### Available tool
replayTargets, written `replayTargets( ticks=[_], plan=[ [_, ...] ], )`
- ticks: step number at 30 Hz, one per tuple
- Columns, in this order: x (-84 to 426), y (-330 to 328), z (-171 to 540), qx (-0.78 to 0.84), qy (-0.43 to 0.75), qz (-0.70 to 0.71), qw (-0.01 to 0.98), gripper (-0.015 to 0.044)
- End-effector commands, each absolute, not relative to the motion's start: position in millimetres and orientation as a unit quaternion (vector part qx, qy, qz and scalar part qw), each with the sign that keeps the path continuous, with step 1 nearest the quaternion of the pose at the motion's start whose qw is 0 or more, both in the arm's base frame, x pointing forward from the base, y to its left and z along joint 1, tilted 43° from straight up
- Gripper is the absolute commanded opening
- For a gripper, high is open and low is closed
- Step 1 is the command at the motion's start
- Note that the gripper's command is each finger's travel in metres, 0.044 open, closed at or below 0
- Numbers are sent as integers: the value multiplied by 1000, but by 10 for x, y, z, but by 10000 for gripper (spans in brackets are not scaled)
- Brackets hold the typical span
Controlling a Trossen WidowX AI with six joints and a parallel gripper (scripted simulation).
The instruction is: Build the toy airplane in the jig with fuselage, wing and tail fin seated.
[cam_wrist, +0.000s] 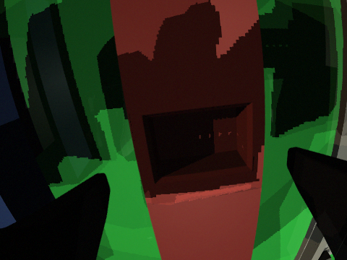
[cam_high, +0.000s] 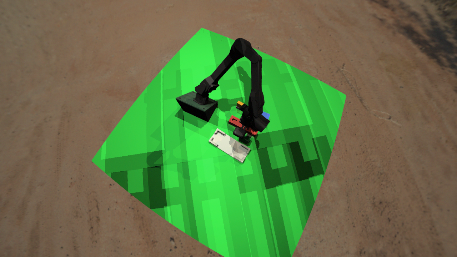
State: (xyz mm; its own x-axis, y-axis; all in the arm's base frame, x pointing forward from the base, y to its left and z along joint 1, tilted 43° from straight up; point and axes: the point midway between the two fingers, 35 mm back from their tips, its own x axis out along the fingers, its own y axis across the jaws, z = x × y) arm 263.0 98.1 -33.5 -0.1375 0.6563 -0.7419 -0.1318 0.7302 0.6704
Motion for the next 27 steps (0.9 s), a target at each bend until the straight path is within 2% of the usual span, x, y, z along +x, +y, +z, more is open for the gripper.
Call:
replayTargets(
  ticks=[1,4,14,20,25,27],
  plan=[
    [2600,1032,-391,196,687,314,625,440],
    [2594,1048,-407,196,687,314,625,440],
    [2594,1048,-407,196,687,314,625,177],
    [2594,1048,-407,196,687,314,625,138],
    [2647,1009,-365,200,678,313,634,6],
    [2689,977,-330,202,671,313,641,0]
  ],
)
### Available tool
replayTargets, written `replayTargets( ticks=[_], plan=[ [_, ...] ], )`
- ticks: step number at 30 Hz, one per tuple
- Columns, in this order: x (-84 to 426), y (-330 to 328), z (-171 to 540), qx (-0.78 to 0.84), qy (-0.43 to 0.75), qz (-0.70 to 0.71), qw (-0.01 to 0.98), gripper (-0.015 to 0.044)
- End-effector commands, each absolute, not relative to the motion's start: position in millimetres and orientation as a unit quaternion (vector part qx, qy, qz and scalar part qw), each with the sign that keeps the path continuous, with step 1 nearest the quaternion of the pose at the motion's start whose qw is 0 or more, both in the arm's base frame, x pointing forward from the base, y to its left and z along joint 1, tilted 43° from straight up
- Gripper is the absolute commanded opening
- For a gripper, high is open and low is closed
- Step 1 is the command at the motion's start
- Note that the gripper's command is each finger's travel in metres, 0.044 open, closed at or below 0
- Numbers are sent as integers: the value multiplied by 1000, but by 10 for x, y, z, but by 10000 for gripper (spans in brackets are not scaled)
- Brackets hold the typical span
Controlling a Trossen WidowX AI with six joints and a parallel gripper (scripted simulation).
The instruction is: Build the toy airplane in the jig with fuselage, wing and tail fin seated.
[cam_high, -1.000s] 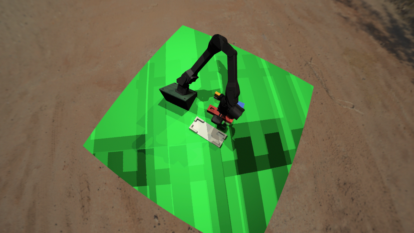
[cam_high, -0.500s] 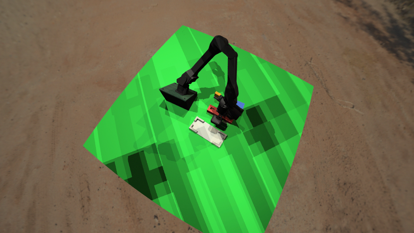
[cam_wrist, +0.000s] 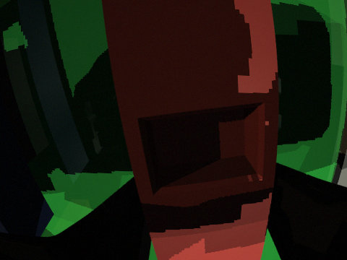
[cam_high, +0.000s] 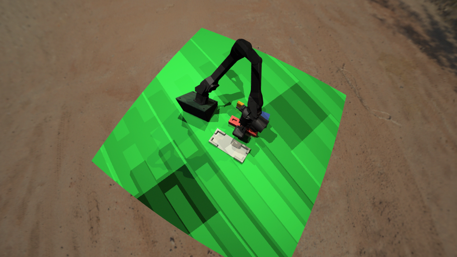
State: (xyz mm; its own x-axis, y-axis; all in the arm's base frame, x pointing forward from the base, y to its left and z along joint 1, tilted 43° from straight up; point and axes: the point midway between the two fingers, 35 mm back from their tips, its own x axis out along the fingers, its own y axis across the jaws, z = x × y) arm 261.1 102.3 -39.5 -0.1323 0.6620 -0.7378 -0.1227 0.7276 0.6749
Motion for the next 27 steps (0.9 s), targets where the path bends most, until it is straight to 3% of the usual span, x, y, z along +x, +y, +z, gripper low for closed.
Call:
replayTargets(
  ticks=[1,27],
  plan=[
    [2709,960,-313,203,667,312,645,0],
    [2830,459,189,196,678,307,639,0]
  ],
)
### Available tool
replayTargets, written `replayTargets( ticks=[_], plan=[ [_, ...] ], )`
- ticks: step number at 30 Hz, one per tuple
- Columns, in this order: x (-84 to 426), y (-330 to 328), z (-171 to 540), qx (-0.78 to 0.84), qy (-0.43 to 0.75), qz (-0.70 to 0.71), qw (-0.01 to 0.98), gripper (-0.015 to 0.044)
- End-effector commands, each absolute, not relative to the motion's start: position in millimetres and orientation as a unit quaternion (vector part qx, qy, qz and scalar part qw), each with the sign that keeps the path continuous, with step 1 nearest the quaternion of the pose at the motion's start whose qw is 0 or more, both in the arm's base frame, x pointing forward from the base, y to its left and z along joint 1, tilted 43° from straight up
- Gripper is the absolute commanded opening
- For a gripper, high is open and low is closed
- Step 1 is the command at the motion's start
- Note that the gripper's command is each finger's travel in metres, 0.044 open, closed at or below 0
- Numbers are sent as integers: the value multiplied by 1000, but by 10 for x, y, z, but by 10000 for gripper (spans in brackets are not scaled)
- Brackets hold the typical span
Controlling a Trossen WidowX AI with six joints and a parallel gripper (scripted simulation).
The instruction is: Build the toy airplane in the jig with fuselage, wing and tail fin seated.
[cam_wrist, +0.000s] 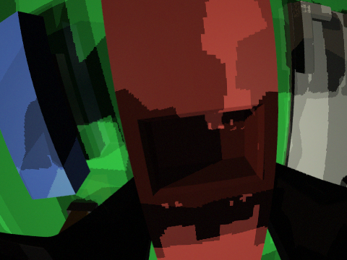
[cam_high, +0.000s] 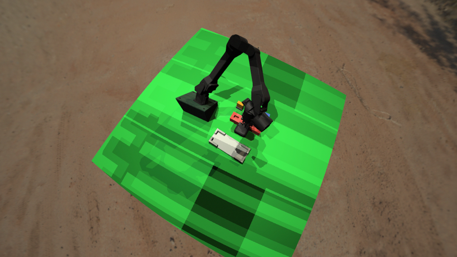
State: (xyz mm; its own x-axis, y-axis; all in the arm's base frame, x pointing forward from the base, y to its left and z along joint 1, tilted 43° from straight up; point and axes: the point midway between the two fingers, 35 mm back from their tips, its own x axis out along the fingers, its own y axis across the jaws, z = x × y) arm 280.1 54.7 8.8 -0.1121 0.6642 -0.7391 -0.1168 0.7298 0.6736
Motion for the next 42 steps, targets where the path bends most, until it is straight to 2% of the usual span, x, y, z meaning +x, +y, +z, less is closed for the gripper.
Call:
replayTargets(
  ticks=[1,18,42],
  plan=[
    [2830,439,212,195,679,307,638,0],
    [2786,177,543,194,688,311,626,0],
    [2753,-133,-147,203,694,297,624,0]
  ],
)
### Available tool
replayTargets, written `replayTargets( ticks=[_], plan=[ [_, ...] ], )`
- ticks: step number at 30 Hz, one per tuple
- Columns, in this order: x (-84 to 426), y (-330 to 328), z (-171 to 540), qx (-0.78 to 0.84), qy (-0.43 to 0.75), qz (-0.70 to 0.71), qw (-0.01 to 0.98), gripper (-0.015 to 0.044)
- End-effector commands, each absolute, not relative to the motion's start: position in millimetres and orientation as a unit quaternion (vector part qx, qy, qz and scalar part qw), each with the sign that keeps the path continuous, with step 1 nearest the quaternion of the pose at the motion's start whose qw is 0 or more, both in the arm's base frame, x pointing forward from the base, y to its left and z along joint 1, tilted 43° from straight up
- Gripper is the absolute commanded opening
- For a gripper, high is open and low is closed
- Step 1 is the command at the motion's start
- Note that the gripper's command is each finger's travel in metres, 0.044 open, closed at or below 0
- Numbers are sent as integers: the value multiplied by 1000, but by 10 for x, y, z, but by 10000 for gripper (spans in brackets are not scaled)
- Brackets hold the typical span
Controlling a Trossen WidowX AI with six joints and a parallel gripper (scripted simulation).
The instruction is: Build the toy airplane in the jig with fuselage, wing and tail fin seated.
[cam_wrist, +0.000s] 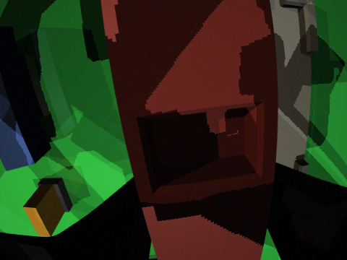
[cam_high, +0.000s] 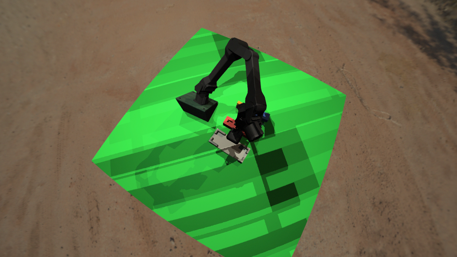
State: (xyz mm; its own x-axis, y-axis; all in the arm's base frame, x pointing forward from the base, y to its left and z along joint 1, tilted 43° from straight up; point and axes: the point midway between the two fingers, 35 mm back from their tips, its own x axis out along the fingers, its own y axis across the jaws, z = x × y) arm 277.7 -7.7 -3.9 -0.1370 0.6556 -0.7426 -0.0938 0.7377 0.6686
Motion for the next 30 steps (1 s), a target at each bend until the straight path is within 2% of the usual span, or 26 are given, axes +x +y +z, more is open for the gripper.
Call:
replayTargets(
  ticks=[1,24,30],
  plan=[
    [2747,-145,-177,203,694,297,624,0],
    [2555,-365,-800,213,698,286,620,0],
    [2558,-366,-797,213,698,286,620,157]
  ],
)
